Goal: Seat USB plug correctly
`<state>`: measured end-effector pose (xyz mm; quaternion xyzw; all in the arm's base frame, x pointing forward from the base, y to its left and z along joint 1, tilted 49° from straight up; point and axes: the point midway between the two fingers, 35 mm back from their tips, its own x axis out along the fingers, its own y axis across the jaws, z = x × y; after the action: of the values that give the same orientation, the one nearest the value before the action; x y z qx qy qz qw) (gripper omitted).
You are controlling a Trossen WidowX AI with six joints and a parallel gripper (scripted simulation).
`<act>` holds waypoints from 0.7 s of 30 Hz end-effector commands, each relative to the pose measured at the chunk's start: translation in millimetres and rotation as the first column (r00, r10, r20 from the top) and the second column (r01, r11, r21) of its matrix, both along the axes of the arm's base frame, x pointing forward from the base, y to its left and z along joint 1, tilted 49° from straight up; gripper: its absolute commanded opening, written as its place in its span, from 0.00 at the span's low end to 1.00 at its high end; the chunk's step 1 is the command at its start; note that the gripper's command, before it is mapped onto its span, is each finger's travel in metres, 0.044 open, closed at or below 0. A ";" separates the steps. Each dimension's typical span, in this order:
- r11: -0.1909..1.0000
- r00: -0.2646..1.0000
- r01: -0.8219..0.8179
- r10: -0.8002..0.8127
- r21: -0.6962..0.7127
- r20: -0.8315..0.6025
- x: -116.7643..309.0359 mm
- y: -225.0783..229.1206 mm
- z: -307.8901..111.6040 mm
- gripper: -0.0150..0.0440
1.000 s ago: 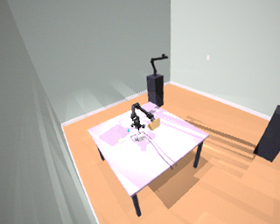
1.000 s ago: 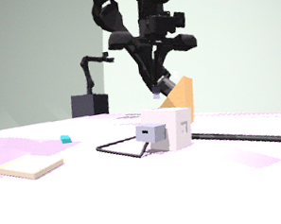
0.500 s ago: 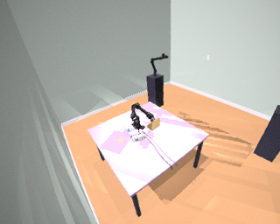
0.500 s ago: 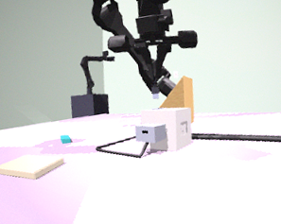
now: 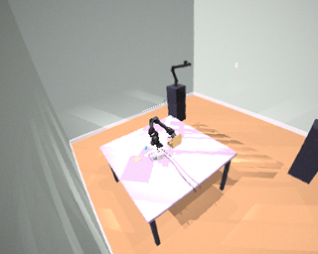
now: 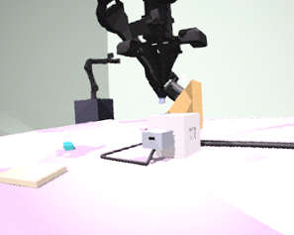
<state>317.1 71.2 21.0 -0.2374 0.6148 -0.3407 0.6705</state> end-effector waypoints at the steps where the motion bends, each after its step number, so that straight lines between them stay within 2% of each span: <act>1: 0.998 0.996 0.061 -0.061 0.002 0.067 -0.6 -0.4 -0.3 0.25; 11: 0.973 0.939 0.229 -0.230 0.033 0.257 -0.6 -0.4 -0.3 0.25; 21: 0.919 0.817 0.381 -0.384 0.096 0.429 -0.6 -0.4 -0.3 0.25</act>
<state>317.1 71.2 21.0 -0.0467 0.4994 -0.4946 0.7098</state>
